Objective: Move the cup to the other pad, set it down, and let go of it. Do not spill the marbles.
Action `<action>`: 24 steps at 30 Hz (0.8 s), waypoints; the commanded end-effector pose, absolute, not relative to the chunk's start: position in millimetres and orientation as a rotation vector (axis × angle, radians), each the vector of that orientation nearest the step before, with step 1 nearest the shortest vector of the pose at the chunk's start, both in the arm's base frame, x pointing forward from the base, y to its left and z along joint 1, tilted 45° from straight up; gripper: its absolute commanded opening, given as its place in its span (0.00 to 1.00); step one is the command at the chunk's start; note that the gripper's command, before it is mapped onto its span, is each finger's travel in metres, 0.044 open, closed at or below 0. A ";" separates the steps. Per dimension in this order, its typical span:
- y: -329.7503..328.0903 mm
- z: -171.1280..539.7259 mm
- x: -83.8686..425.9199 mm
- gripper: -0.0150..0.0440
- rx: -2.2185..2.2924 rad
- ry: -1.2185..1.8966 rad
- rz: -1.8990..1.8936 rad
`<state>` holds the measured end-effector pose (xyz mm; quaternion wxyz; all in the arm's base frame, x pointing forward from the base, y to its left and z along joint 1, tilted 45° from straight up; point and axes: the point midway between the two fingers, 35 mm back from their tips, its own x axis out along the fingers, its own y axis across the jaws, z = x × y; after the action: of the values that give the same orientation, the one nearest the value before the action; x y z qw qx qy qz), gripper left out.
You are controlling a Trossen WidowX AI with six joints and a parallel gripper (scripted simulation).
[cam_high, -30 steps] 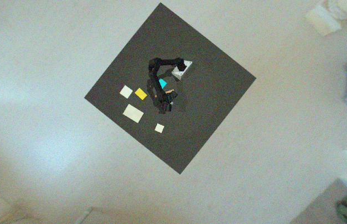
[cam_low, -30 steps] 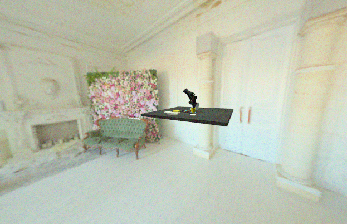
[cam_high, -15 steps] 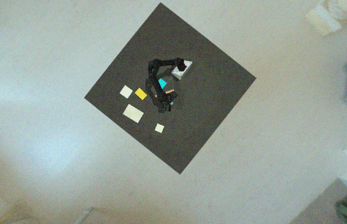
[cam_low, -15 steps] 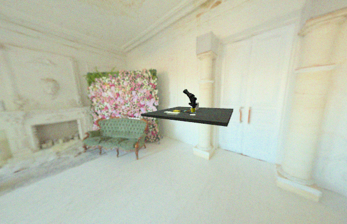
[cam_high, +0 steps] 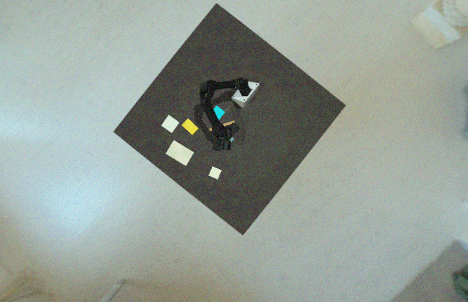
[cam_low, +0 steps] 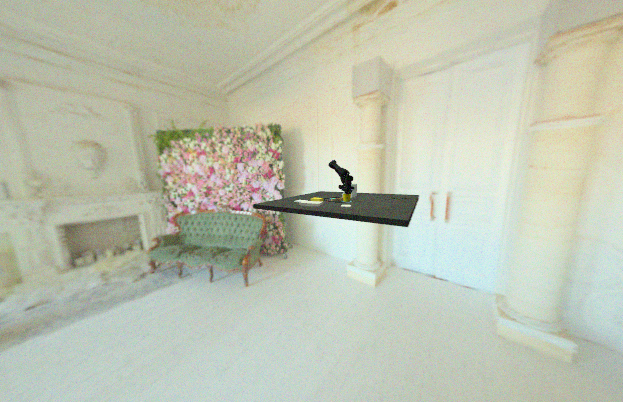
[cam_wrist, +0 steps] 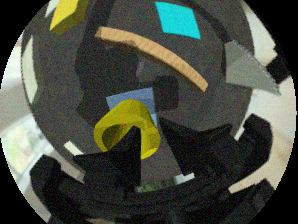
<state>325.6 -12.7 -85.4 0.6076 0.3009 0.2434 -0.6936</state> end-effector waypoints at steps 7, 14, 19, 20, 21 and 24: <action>-12.6 -85.3 325.7 0.39 0.696 0.562 -1.603; -12.6 -85.3 325.7 0.31 0.696 0.562 -1.603; -12.1 -84.8 325.9 0.25 0.696 0.562 -1.603; -11.1 -83.9 326.1 0.25 0.696 0.563 -1.603; -9.7 -82.6 326.4 0.25 0.695 0.563 -1.603; -2.5 -75.8 327.6 0.25 0.694 0.564 -1.602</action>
<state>324.7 -9.9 -82.0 0.6084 0.2959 0.2454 -0.6943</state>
